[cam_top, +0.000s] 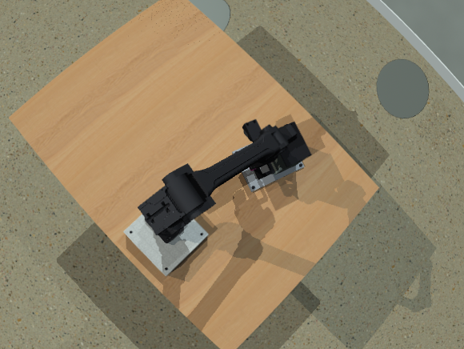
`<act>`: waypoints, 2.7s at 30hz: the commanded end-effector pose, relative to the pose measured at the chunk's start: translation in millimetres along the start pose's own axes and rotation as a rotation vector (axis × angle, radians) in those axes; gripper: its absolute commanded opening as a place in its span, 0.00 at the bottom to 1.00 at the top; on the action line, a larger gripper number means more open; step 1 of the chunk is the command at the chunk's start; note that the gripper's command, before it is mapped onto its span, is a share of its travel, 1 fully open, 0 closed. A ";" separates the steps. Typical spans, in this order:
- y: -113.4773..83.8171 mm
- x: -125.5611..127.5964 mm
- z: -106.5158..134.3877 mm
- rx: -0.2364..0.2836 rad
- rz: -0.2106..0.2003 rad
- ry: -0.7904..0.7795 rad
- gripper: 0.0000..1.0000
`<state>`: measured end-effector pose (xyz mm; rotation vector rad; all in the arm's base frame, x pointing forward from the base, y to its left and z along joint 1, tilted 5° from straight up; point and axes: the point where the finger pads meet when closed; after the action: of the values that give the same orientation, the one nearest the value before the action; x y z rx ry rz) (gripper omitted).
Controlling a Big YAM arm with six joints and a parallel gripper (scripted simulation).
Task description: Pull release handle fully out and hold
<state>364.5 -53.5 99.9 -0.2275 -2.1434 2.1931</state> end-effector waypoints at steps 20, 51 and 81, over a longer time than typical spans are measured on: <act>5.4 -6.4 4.0 0.001 0.001 -0.003 0.48; 18.2 -6.2 4.0 0.001 0.001 -0.003 0.48; 28.7 -5.5 4.0 0.001 -0.001 -0.003 0.48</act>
<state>372.7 -55.0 83.5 -0.2477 -2.1498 2.2021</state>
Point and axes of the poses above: the point where the finger pads meet when closed, its own y axis out along the fingers, its own x axis across the jaws, z = x × y, and after that the axes turned 9 degrees about -y, right-handed
